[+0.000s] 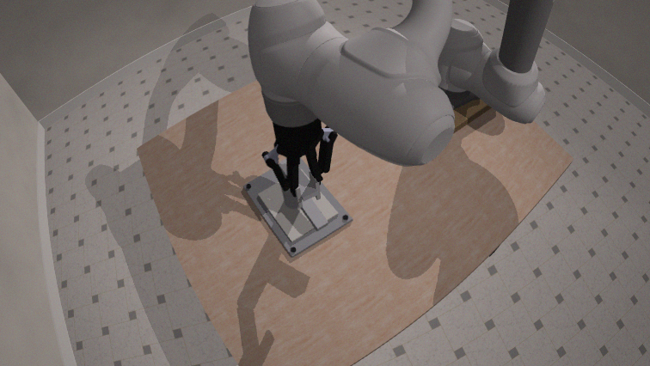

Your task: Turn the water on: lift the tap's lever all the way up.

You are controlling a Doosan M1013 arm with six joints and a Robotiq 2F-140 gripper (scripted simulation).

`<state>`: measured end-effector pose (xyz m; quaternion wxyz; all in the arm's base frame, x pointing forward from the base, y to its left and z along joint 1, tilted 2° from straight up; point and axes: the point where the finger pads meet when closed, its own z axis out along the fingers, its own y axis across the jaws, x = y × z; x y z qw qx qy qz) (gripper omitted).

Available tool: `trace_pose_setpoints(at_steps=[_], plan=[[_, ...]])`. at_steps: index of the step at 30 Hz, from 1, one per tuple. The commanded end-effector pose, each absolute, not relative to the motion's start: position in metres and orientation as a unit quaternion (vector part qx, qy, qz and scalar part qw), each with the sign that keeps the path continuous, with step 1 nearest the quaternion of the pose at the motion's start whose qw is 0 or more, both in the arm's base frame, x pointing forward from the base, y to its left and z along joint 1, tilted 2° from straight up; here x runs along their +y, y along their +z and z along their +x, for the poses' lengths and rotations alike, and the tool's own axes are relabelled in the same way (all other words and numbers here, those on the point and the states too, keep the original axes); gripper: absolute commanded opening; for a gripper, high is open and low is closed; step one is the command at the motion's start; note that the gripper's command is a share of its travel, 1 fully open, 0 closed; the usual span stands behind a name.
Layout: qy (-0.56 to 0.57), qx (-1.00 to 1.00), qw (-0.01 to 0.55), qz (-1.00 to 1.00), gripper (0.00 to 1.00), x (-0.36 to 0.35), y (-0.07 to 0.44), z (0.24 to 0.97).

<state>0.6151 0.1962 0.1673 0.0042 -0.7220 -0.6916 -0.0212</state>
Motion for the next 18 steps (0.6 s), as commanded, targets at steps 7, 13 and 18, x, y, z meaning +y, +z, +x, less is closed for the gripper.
trace_pose_setpoints(at_steps=[7,13,18], plan=[[-0.020,-0.691,0.004,-0.722,0.00,0.1934,0.1707,0.6142],[-0.020,-0.691,0.004,-0.722,0.00,0.1934,0.1707,0.6142],[-0.020,-0.691,0.004,-0.722,0.00,0.1898,0.1758,0.6140]])
